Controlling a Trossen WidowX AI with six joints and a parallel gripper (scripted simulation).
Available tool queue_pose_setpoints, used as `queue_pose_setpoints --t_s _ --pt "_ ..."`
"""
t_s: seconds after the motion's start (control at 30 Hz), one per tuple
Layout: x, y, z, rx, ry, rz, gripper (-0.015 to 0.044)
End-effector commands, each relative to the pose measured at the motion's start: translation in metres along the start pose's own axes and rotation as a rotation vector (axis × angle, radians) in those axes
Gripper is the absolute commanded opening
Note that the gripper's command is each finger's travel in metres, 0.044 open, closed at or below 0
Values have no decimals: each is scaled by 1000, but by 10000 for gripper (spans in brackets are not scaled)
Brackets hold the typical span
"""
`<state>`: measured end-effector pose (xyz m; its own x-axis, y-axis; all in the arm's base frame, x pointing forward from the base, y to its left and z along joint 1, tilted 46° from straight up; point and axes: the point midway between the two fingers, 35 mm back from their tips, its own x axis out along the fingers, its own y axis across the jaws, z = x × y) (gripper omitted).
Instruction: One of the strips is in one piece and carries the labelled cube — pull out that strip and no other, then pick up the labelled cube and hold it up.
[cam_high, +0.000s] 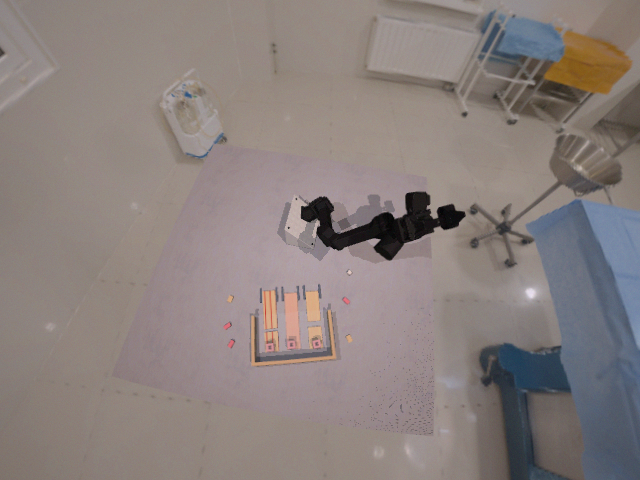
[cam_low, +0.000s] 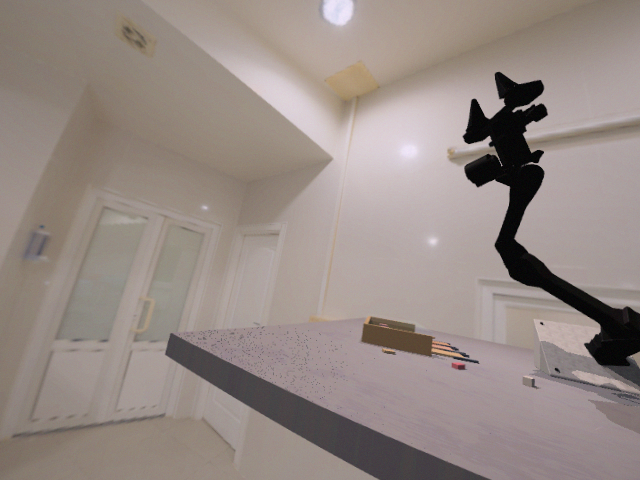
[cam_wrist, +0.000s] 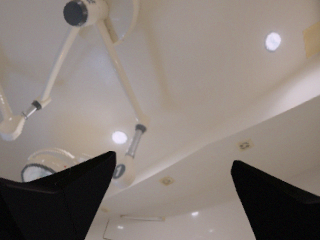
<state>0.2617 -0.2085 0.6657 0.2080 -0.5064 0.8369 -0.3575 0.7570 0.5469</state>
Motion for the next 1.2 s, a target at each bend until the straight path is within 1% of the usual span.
queue_pose_setpoints --t_s 0.0,0.1,0.3,0.47,0.63,0.73,0.93,1.03,1.17 --pt "0 1 1 1 -2 2 400" --pt "2 9 20 10 -39 27 400" --pt "-1 53 96 47 -184 161 400" --pt "-16 95 138 119 -239 318 400" --pt "-40 143 184 105 -332 467 400" --pt "-56 165 196 32 -327 558 400" --pt "-109 237 217 -4 -376 790 400" --pt "-139 271 214 -28 -367 913 400" --pt "-183 312 194 -67 -321 1079 400"
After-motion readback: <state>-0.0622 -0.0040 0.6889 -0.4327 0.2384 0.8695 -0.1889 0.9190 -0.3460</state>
